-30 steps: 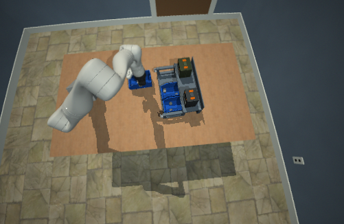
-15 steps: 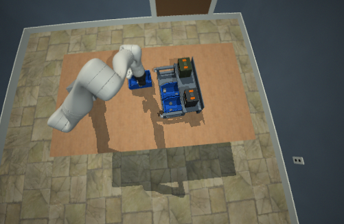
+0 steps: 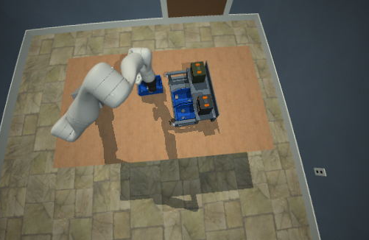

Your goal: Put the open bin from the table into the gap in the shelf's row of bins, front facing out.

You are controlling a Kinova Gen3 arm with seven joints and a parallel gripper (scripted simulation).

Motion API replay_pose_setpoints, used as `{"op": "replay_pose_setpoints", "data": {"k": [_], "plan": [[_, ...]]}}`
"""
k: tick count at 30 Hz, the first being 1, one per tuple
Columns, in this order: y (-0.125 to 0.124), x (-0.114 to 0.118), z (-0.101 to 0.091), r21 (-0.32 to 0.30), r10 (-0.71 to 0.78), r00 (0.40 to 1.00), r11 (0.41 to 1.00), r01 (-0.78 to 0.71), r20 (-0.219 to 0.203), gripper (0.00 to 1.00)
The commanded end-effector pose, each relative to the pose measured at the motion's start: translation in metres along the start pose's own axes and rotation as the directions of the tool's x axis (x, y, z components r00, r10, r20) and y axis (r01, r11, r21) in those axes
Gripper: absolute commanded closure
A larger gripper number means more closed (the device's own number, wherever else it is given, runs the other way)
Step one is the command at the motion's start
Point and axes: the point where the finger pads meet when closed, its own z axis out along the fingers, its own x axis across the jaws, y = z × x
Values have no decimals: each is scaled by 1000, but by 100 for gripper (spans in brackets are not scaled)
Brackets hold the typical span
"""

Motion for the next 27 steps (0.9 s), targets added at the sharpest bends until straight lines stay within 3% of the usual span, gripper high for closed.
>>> {"op": "replay_pose_setpoints", "data": {"k": [1, 13, 27], "plan": [[1, 1, -1, -2, 0, 1000, 1000, 0, -2, 100], [4, 1, -1, -2, 0, 1000, 1000, 0, -2, 100], [32, 1, -1, -2, 0, 1000, 1000, 0, -2, 100]]}}
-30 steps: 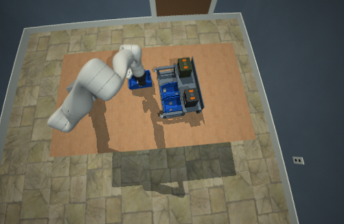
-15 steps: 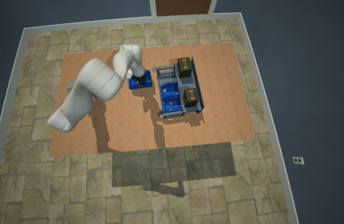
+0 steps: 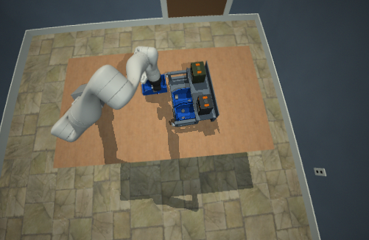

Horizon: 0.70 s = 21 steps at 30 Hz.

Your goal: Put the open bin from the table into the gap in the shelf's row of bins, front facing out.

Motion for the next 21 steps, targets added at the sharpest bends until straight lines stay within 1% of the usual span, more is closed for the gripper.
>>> {"op": "replay_pose_setpoints", "data": {"k": [1, 8, 21], "plan": [[3, 1, 0, 0, 5, 1000, 1000, -5, -3, 100], [11, 1, 0, 0, 5, 1000, 1000, -5, -3, 100], [11, 1, 0, 0, 6, 1000, 1000, -6, -3, 100]]}}
